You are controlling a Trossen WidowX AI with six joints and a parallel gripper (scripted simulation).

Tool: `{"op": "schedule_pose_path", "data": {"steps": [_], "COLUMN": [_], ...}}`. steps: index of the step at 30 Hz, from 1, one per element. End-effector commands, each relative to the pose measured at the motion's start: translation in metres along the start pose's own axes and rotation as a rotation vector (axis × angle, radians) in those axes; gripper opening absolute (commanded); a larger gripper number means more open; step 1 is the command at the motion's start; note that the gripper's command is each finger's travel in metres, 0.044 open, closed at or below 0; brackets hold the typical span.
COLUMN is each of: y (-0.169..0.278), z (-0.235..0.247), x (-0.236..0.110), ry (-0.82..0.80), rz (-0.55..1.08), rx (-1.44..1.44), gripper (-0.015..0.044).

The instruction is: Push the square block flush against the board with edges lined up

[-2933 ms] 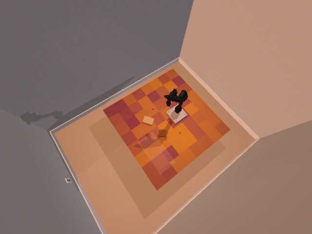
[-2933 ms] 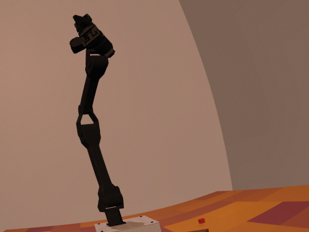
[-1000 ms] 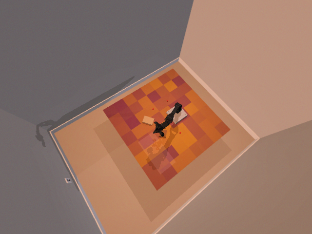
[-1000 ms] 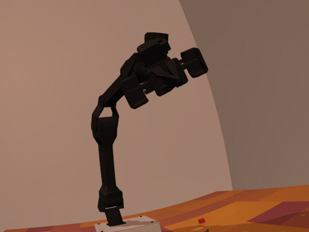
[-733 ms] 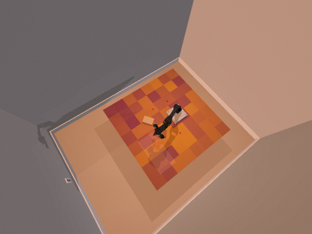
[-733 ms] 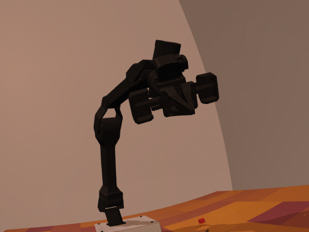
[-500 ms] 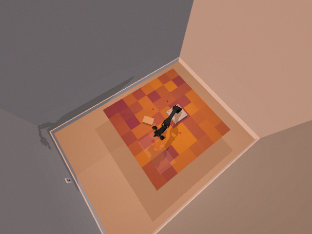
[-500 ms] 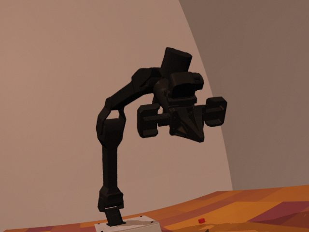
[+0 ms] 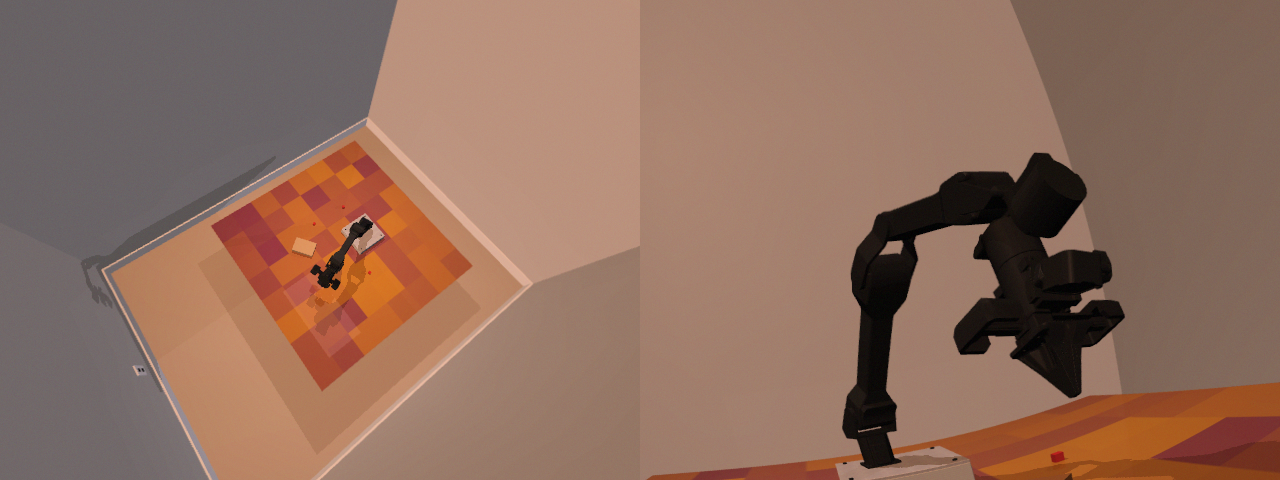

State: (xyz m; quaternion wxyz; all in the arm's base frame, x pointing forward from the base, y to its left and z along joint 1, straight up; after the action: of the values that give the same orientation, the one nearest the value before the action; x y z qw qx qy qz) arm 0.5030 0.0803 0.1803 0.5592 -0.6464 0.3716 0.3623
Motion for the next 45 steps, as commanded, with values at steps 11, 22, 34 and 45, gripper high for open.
{"op": "schedule_pose_path", "data": {"steps": [11,22,34,45], "y": [0.054,0.082,0.101,0.108], "z": [0.017,0.025,0.029,0.023], "x": [0.05,0.077,0.115,0.112], "ry": [-0.136,-0.211,-0.211,-0.211], "rz": [0.289,0.4,0.4,0.401], "rx": [-0.3,-0.406,-0.406,-0.406], "gripper": [0.0,0.0,0.0,0.0]}}
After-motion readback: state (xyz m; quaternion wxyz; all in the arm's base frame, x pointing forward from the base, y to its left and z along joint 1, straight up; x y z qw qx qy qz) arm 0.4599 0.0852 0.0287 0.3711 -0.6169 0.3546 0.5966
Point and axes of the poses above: the point midway between the two fingers, 35 mm back from their tips, its own x axis out along the fingers, its own z axis across the jaws, y = z × x, the point moved 2 cm from there along -x, back along the fingers, and after that the axes turned 8 degrees about x, right-handed, at the moved point
